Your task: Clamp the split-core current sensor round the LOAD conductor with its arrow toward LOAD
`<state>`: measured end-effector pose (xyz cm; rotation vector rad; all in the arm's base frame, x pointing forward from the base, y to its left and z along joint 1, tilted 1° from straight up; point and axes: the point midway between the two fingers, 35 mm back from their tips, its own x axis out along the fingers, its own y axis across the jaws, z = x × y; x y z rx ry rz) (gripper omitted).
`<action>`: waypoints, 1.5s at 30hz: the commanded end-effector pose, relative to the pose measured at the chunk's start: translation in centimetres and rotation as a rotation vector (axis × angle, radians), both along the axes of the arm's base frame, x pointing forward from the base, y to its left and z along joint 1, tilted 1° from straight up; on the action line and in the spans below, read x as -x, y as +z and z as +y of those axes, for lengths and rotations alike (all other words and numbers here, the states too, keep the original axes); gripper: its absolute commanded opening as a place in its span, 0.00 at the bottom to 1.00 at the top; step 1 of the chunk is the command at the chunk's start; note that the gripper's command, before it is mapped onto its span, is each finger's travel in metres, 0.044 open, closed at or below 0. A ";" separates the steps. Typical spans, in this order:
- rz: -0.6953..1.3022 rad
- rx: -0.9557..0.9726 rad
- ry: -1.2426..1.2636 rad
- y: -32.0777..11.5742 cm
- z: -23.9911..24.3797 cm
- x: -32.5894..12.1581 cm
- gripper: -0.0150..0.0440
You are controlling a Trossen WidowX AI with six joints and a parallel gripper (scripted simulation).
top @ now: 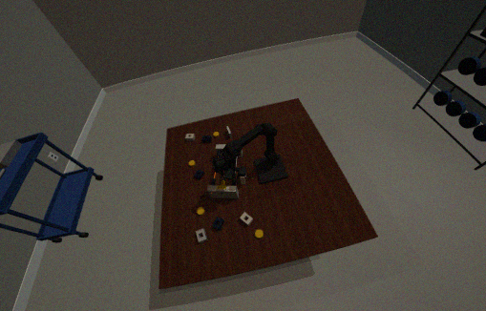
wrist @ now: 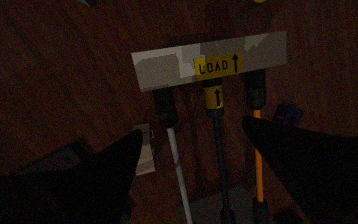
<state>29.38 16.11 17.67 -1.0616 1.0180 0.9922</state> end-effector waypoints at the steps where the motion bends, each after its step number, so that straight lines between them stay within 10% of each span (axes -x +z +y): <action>1: 0.042 0.207 0.810 -2.5 -2.7 3.7 1.00; 16: 0.063 0.282 1.540 -4.1 -4.5 6.5 1.00; 45: 0.063 0.283 1.548 -6.3 -4.4 6.3 1.00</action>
